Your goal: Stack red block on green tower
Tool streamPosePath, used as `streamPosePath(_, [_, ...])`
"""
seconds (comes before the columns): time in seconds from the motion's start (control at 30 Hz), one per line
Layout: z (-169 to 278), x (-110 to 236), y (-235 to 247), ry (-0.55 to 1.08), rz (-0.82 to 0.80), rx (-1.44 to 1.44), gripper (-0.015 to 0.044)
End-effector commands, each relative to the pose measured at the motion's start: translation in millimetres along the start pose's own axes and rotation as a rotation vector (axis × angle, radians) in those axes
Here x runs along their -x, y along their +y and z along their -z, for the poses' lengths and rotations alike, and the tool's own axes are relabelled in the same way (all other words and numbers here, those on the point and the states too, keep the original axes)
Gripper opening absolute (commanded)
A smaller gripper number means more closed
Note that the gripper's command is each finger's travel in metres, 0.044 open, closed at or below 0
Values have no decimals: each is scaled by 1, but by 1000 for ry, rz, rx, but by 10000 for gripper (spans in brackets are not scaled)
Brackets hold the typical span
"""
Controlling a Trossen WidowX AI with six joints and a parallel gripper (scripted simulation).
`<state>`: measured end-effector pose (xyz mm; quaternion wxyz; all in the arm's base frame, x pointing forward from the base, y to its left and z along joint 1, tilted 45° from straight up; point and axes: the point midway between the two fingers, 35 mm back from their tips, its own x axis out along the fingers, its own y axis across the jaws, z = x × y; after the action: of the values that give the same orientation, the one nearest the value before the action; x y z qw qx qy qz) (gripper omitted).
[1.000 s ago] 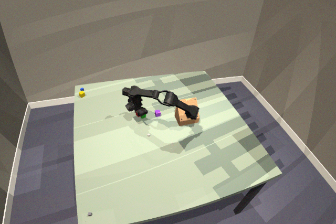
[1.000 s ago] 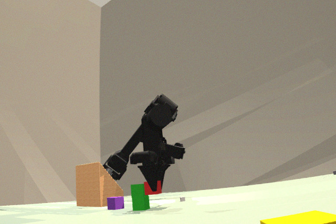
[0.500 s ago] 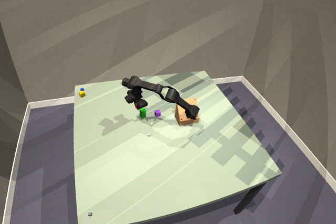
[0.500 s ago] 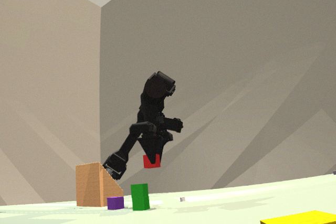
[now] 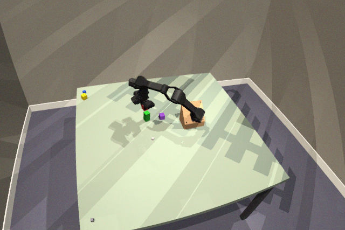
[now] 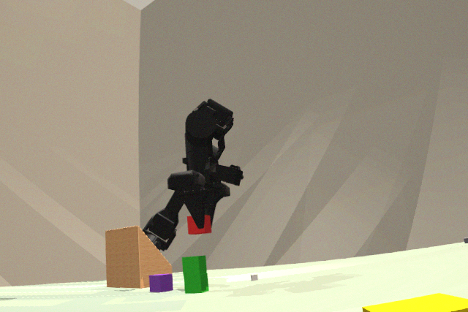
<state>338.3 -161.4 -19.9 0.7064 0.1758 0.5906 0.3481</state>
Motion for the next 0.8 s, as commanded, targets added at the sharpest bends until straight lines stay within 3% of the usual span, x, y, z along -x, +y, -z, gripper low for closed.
streamPosePath(0.0, [17, 4, -3, -3, 9, 2, 0])
streamPosePath(0.77, [15, -44, -4, -5, 7, 3, 0])
